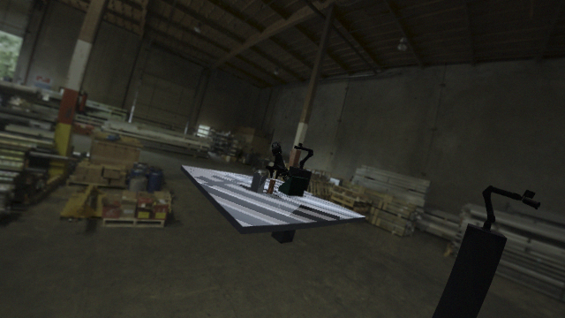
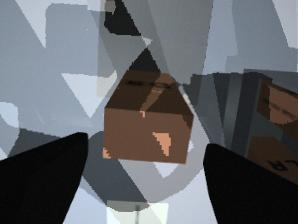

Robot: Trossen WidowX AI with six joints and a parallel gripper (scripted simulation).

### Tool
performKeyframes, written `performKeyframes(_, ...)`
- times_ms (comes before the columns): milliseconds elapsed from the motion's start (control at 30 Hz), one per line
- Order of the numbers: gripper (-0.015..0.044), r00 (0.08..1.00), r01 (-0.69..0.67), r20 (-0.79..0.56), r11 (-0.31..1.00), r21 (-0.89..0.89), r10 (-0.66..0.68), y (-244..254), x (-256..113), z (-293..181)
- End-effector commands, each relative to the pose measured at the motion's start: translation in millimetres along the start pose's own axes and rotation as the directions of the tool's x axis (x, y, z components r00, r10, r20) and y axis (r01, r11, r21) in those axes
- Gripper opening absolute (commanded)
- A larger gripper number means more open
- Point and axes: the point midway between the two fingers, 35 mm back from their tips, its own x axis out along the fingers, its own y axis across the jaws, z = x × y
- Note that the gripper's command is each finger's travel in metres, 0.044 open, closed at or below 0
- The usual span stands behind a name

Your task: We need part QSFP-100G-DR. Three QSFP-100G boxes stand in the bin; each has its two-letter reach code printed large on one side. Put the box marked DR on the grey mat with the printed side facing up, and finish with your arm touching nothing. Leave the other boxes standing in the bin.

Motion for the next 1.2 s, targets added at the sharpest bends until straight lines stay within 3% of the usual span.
performKeyframes(0,0.0242,1.0,0.002,-0.003,1.0,-0.003,-0.002,-0.6,6.0,-0.7)
performKeyframes(400,0.0242,1.0,0.002,-0.004,1.0,-0.003,-0.003,0.0,22.9,-1.3)
performKeyframes(833,0.0158,1.0,-0.001,-0.002,1.0,0.0,0.001,0.5,20.4,-0.8)
performKeyframes(1167,0.0158,1.0,0.0,-0.002,1.0,0.0,0.0,0.5,18.0,-0.7)
